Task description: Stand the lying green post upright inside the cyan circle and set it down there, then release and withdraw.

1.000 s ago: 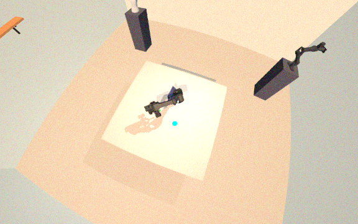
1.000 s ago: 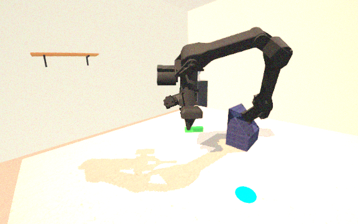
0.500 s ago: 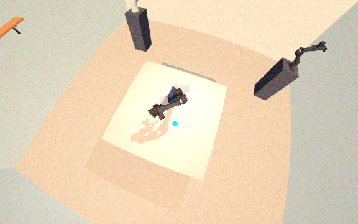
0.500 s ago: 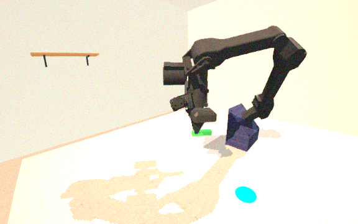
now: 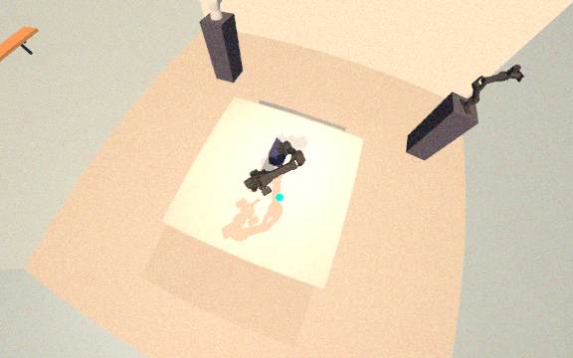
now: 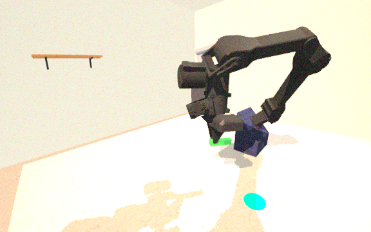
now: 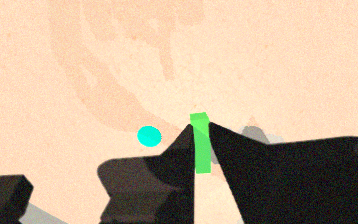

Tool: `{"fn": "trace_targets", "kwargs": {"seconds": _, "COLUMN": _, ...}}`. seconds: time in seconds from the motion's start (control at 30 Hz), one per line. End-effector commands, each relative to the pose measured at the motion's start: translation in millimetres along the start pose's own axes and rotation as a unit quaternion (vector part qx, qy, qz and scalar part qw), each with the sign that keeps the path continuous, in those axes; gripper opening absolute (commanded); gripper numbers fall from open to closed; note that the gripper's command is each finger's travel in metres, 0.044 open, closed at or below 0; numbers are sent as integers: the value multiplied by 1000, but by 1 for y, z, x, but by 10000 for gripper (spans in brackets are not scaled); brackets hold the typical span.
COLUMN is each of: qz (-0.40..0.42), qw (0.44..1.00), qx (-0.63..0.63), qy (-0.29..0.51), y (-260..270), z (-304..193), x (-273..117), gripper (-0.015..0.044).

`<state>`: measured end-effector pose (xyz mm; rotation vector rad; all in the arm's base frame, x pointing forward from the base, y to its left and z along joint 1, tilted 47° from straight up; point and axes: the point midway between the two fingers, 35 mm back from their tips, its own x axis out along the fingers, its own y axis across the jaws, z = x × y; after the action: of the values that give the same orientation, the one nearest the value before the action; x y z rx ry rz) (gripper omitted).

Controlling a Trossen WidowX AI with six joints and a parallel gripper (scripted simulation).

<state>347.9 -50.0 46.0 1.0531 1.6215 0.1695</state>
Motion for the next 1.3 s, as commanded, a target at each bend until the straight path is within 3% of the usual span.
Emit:
{"fn": "trace_targets", "kwargs": {"seconds": 0.0, "qz": 2, "qw": 1000, "qx": -7, "qy": 4, "y": 13, "z": -8, "x": 0, "gripper": 23}}
{"fn": "trace_targets", "kwargs": {"seconds": 1.27, "qz": 17, "qw": 994, "qx": -103, "qy": 15, "y": 107, "z": -86, "x": -4, "gripper": 23}}
